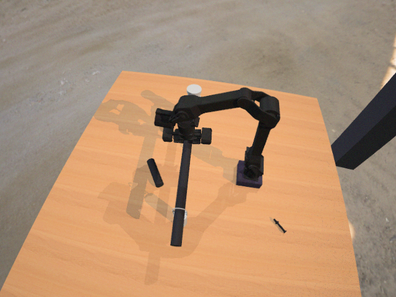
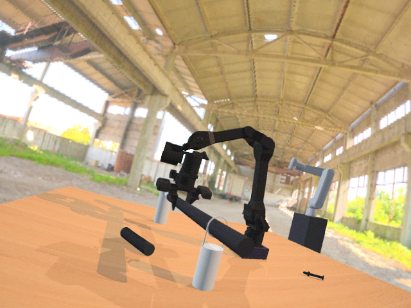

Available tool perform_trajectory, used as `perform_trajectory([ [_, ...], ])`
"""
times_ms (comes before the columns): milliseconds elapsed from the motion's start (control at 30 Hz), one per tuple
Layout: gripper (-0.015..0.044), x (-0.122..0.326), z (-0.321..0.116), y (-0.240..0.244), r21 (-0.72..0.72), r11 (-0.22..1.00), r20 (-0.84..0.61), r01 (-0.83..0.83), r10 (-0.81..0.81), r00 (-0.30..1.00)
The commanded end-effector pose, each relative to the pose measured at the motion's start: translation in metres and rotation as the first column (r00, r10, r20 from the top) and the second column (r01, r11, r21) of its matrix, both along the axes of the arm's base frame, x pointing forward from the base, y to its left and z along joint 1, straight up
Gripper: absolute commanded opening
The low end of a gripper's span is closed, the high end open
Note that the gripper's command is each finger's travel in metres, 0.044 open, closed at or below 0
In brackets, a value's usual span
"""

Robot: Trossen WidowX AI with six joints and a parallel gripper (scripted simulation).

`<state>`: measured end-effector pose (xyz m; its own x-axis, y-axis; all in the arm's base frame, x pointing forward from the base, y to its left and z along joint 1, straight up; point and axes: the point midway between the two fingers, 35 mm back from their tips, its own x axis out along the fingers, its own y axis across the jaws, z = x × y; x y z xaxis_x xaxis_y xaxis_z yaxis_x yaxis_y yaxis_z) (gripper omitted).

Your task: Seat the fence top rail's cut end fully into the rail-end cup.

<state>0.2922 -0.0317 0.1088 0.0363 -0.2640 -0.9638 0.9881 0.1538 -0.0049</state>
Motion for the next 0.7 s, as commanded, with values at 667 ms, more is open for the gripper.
perform_trajectory([
  [667, 0.0, 0.0004, 0.0007, -0.0017, -0.007, 1.0, 0.002, 0.0, 0.0, 1.0],
])
